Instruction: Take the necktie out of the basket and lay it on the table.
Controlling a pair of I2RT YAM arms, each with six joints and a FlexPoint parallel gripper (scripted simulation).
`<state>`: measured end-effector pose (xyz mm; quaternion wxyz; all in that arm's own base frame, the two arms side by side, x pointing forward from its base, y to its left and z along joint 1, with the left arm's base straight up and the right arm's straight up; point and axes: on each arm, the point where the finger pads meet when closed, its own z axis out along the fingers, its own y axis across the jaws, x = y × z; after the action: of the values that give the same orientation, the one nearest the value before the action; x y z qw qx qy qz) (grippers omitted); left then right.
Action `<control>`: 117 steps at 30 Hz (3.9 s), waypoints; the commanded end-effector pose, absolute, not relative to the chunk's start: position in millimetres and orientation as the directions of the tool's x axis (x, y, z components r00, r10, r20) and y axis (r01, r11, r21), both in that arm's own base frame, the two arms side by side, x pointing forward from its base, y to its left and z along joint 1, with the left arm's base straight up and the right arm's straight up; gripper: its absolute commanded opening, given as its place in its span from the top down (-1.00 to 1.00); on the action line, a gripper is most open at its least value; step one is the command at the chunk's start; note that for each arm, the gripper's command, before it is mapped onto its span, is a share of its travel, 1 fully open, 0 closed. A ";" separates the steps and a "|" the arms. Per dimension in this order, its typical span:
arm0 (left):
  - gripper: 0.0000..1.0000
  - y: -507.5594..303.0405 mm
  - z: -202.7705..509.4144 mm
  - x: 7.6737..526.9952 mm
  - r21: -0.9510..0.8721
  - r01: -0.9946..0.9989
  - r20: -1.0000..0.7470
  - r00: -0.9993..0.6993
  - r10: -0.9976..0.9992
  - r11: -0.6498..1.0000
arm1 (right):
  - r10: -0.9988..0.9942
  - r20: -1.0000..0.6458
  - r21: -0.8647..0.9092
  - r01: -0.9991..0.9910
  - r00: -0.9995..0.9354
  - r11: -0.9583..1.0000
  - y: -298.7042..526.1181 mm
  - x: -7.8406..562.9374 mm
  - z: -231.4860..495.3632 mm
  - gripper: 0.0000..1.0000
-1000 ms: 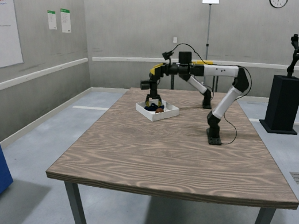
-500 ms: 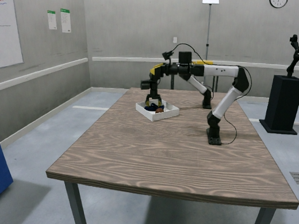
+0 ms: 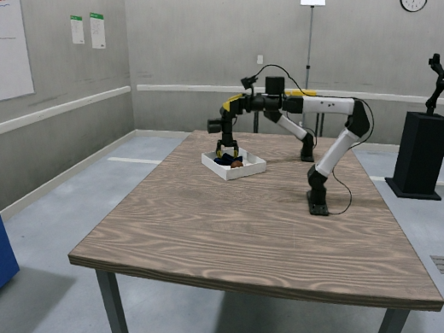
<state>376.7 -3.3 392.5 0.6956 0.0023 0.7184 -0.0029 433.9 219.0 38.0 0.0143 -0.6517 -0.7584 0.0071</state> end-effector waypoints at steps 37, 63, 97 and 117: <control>-1.00 -3.3 392.5 376.7 -0.001 0.007 -0.999 -0.032 -0.001 1.000 | 0.990 -0.003 -0.037 0.989 -0.142 0.142 215.3 435.8 35.0 0.58; -1.00 -3.3 392.5 376.7 -0.001 0.007 -0.999 -0.032 -0.001 1.000 | 0.990 -0.005 -0.044 0.989 -0.143 0.143 215.0 434.9 54.5 0.86; -1.00 -3.3 392.5 376.7 -0.001 0.007 -0.999 -0.032 -0.001 1.000 | 0.990 -0.006 -0.047 0.989 -0.143 0.143 215.6 437.0 132.1 0.86; -1.00 -3.3 392.5 376.7 -0.001 0.007 -0.999 -0.032 -0.001 1.000 | 0.990 -0.006 -0.047 0.989 -0.144 0.144 215.7 437.6 182.0 0.86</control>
<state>376.7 -3.3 392.5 0.6956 0.0023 0.7184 -0.0029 431.3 220.8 136.9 -0.0148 -0.6508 -0.7566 -0.0625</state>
